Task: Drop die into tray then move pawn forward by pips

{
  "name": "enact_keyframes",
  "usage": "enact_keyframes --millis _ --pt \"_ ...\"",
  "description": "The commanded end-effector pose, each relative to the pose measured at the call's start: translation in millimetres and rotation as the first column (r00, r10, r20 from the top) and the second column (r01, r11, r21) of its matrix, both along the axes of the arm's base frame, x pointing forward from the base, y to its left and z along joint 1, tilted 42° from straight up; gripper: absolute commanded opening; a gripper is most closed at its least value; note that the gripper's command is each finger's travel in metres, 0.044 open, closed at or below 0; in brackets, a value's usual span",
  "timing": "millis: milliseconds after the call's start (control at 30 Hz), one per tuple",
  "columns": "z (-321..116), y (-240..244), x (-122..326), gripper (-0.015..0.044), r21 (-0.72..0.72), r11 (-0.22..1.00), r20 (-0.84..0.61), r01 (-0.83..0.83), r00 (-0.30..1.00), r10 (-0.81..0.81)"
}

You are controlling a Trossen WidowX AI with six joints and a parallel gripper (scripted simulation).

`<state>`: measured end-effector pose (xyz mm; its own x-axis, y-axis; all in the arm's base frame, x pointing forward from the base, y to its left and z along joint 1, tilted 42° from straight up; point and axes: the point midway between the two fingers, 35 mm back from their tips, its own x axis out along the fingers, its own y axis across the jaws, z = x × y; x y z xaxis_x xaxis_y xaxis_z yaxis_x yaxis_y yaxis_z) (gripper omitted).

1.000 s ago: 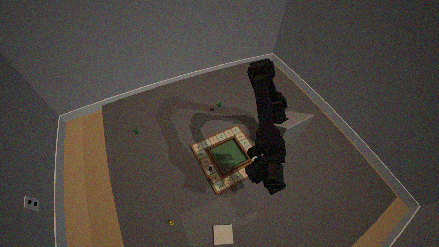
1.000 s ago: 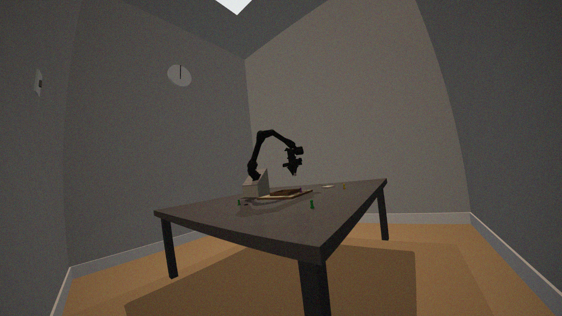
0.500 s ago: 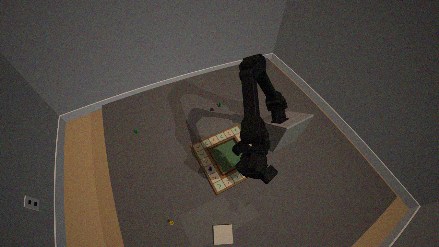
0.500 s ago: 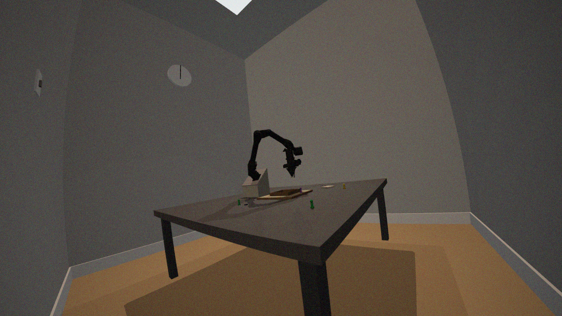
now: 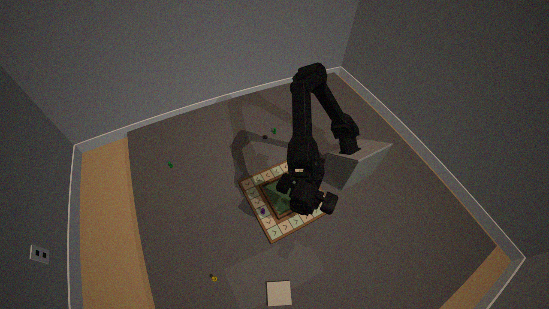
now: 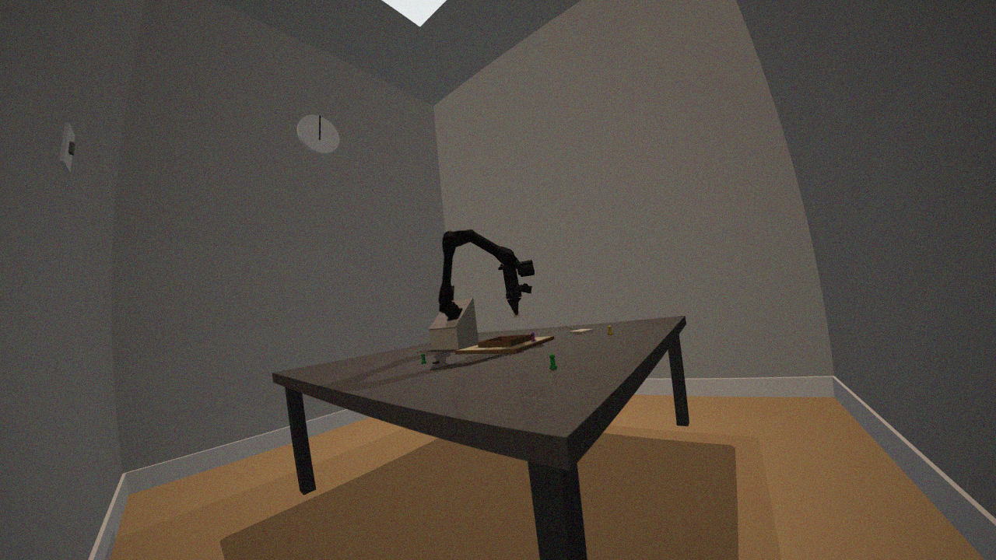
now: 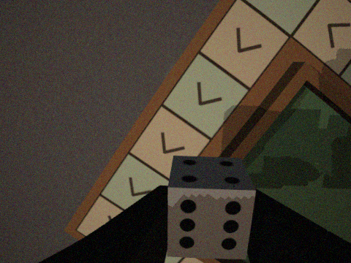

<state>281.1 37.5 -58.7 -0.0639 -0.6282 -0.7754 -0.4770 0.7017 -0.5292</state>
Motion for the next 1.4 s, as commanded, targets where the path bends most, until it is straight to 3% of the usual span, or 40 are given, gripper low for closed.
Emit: enact_keyframes --millis 0,433,900,1067,1367 --pt "6 -15 -2 0.0 0.003 0.996 -0.083 -0.093 0.992 0.093" --pt "23 -47 -3 0.0 0.066 0.939 -0.286 -0.338 0.895 0.343" --pt "40 -82 -10 0.0 0.184 0.814 -0.471 -0.55 0.678 0.565" --pt "46 -93 -13 0.0 0.229 0.766 -0.517 -0.6 0.592 0.618" --pt "45 -94 -14 0.0 0.25 0.763 -0.509 -0.597 0.589 0.628"
